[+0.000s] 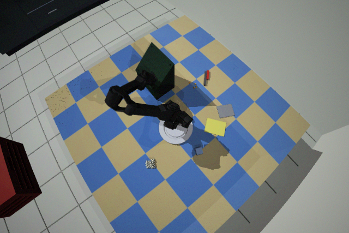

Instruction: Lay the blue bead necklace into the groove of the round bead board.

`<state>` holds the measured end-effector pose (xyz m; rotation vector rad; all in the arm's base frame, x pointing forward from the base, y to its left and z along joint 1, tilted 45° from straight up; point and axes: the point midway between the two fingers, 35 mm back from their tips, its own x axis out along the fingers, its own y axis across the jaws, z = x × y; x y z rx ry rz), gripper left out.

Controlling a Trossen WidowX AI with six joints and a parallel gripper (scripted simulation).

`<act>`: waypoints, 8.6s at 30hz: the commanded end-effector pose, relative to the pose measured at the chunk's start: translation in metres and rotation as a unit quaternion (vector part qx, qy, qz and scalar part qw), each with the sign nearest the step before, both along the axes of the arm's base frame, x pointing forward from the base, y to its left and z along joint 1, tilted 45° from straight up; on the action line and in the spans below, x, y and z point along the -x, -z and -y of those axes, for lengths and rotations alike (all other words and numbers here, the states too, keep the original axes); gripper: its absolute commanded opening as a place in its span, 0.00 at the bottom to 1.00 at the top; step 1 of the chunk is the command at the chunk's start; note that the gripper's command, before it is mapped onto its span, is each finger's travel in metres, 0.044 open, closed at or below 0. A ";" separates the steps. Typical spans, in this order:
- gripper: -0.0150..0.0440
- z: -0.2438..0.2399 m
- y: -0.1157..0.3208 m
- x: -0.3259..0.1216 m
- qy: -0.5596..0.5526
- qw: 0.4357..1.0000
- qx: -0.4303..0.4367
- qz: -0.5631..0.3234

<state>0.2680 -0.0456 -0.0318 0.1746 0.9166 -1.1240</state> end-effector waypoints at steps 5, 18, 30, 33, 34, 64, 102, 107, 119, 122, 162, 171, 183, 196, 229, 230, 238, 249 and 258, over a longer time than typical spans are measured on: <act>0.25 -0.001 -0.002 0.000 -0.001 1.000 0.001 0.000; 0.25 0.008 -0.014 0.020 -0.003 1.000 0.002 -0.002; 0.25 0.019 -0.014 0.031 -0.003 1.000 0.003 -0.003; 0.34 0.015 -0.016 0.030 -0.007 1.000 0.000 -0.003; 0.39 0.015 -0.016 0.030 -0.007 1.000 0.000 -0.003; 1.00 0.014 -0.017 0.031 -0.003 1.000 0.003 -0.003; 0.68 0.002 -0.041 0.002 -0.443 0.778 0.079 -0.439; 0.68 0.001 -0.043 0.001 -0.442 0.781 0.079 -0.434; 0.68 0.013 -0.030 -0.001 -0.443 0.779 0.079 -0.437; 0.68 0.017 -0.027 -0.001 -0.443 0.779 0.079 -0.438; 0.25 0.022 -0.022 -0.002 -0.441 0.780 0.077 -0.437; 0.25 0.022 -0.022 -0.002 -0.441 0.780 0.077 -0.437; 0.25 0.022 -0.022 -0.002 -0.441 0.780 0.077 -0.437; 0.25 0.022 -0.022 -0.002 -0.441 0.780 0.077 -0.437; 0.65 0.023 -0.029 -0.008 -0.441 0.780 0.078 -0.438; 0.70 0.023 -0.029 -0.008 -0.441 0.780 0.078 -0.438; 1.00 0.021 -0.031 -0.007 -0.443 0.778 0.079 -0.439; 1.00 0.021 -0.031 -0.007 -0.443 0.778 0.079 -0.439; 0.91 0.018 -0.033 -0.008 -0.442 0.779 0.079 -0.438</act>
